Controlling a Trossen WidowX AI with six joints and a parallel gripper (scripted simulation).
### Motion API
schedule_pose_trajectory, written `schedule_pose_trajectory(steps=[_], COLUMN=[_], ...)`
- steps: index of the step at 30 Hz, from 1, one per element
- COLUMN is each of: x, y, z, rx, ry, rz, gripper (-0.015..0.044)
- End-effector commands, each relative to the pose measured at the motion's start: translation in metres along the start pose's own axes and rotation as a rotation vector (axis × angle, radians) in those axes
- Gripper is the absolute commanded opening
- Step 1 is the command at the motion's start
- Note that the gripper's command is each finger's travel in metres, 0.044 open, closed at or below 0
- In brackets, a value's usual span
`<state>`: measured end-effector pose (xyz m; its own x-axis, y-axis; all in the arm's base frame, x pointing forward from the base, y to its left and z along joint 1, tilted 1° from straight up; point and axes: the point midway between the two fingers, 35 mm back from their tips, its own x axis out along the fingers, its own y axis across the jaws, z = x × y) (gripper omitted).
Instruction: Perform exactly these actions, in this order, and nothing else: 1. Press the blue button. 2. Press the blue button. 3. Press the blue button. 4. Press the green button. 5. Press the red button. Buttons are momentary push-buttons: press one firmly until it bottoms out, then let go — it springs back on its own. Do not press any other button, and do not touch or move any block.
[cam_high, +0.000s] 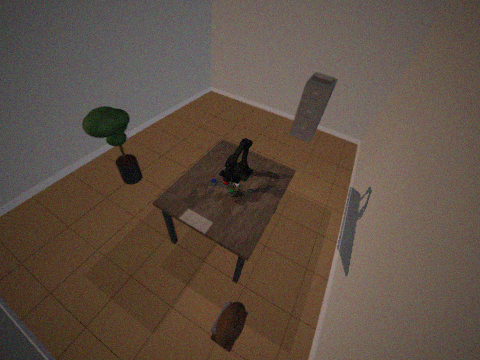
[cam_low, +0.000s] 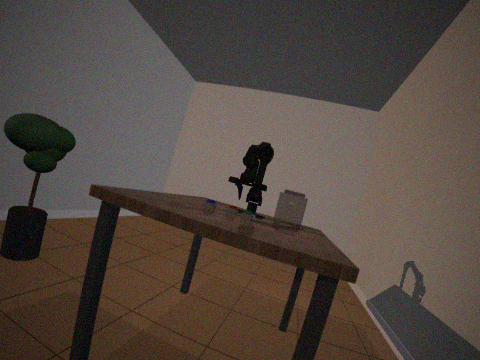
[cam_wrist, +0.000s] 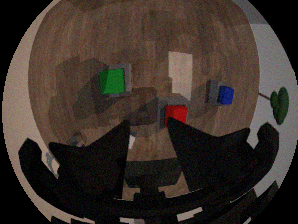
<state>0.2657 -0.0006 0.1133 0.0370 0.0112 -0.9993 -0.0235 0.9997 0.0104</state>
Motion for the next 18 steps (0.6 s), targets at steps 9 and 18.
schedule_pose_trajectory(steps=[9,18], x=[-0.039,-0.052], y=[0.154,0.204], z=[0.001,-0.022], rx=[-0.012,0.01], ry=[-0.004,0.01], rz=[0.021,0.02], gripper=[0.04,0.04])
